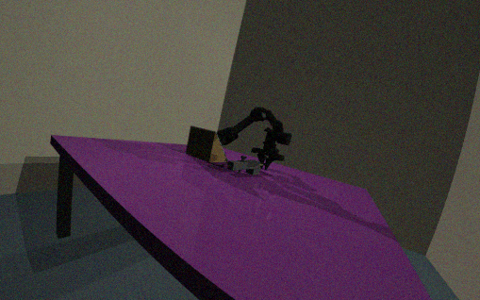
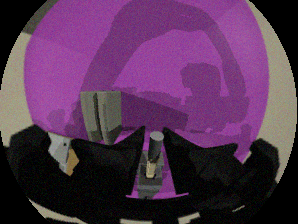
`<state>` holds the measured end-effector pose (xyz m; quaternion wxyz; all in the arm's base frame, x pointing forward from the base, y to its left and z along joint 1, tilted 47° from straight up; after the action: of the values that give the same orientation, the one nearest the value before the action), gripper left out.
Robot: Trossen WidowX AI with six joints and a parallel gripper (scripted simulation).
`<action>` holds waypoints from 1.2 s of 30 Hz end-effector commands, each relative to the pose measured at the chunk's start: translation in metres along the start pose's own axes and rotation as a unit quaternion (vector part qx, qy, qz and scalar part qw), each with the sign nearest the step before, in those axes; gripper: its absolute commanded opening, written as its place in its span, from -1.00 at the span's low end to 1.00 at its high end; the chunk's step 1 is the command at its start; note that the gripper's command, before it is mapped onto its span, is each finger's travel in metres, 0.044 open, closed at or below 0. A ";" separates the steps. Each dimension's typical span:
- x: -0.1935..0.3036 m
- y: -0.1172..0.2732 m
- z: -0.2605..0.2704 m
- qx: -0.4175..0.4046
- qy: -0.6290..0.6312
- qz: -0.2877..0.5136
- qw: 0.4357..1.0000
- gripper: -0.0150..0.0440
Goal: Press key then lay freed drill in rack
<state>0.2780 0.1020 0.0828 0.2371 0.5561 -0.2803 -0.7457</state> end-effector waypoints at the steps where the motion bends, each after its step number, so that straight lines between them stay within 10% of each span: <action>1: 0.001 0.000 0.000 0.000 0.001 0.000 1.000 0.22; 10: 0.005 -0.002 -0.001 0.004 0.003 -0.002 1.000 1.00; 36: 0.015 -0.006 -0.003 0.005 0.003 -0.002 1.000 1.00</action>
<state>0.2776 0.0969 0.0697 0.2317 0.5602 -0.2814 -0.7439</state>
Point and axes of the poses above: the point midway between the two fingers, 35 mm back from their tips, its own y axis back along the fingers, its own z axis across the jaws, x = y × z, the point moved 2 cm from there along y, back along the fingers, and after that the axes turned 11 degrees about -y, right-handed, at the moved point
